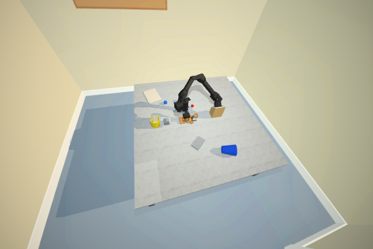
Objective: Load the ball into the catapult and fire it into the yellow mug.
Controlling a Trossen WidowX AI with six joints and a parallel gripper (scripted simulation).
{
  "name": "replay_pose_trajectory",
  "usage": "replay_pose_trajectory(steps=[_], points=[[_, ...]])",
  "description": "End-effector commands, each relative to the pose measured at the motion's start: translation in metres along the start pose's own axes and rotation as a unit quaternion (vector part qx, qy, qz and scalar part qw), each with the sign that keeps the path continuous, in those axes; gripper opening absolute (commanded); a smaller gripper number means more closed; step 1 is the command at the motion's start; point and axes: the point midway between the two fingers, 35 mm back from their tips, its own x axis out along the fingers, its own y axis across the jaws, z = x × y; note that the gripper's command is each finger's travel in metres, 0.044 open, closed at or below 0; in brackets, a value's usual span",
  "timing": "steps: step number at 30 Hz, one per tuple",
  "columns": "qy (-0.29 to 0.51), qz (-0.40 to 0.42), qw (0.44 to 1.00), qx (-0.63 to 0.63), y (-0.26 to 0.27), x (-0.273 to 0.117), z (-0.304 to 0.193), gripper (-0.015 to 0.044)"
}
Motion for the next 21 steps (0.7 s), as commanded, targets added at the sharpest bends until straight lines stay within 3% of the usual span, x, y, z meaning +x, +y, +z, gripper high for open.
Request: replay_pose_trajectory(steps=[1, 21], points=[[-0.001, -0.002, 1.000, -0.006, 0.002, 0.006, -0.002, 0.0440], [-0.001, -0.002, 1.000, -0.006, 0.002, 0.039, -0.001, 0.0440]])
